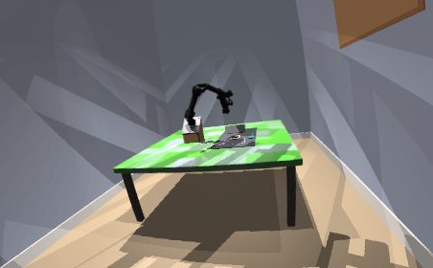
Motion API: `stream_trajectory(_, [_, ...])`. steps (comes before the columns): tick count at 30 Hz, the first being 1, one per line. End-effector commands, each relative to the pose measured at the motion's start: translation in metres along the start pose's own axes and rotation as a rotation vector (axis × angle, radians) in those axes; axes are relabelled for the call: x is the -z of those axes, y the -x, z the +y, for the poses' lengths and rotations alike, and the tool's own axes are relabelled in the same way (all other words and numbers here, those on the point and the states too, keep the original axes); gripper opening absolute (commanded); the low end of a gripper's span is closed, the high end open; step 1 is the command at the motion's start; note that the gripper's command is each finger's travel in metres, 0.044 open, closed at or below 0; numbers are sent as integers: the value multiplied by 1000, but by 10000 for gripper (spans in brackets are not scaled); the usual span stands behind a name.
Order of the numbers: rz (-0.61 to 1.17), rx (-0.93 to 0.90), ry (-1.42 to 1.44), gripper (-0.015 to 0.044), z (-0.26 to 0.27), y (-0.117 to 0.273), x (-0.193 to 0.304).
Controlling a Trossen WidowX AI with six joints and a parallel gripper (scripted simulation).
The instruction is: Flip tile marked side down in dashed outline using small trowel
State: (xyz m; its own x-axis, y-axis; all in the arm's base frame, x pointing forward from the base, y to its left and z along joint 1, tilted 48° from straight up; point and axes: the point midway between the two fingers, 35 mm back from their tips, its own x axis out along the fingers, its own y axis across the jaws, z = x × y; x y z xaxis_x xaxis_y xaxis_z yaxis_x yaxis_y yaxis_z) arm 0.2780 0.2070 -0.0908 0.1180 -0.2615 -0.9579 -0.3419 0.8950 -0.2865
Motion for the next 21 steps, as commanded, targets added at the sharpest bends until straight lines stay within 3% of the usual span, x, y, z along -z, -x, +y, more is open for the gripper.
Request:
stream_trajectory(1, [21, 46, 134, 100, 2, -7, 0])
stream_trajectory(21, [218, 221, 742, 100, -1, -48, 17])
